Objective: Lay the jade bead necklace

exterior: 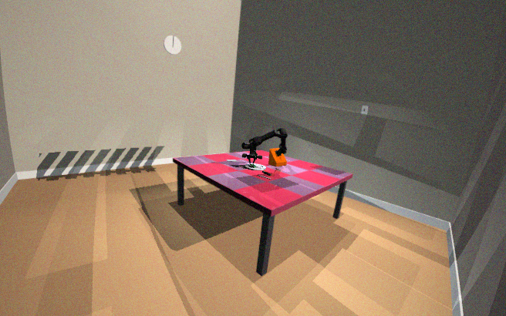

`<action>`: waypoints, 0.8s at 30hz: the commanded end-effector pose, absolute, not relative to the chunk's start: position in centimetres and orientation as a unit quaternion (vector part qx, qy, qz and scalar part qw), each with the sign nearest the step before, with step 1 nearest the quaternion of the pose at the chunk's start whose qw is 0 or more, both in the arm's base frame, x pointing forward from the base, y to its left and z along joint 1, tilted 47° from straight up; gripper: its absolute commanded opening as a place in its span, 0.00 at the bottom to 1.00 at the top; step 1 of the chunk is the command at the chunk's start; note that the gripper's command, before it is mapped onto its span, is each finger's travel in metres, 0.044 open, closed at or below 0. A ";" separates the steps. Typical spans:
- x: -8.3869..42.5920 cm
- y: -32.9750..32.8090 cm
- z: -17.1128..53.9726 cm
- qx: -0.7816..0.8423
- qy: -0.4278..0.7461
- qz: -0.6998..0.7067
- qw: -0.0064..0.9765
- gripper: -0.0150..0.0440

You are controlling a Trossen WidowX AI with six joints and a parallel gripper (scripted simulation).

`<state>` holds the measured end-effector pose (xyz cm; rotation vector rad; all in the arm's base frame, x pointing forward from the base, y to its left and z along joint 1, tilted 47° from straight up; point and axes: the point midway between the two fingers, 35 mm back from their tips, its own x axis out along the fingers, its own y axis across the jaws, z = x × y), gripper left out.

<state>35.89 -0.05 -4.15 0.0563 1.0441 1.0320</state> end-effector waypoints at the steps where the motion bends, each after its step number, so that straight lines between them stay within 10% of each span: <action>1: 35.9 0.0 -4.1 0.026 0.476 0.471 0.742 0.57; 11: 35.7 -0.1 -4.0 0.028 0.478 0.472 0.740 1.00; 24: 35.7 -0.4 -3.7 0.027 0.478 0.471 0.741 1.00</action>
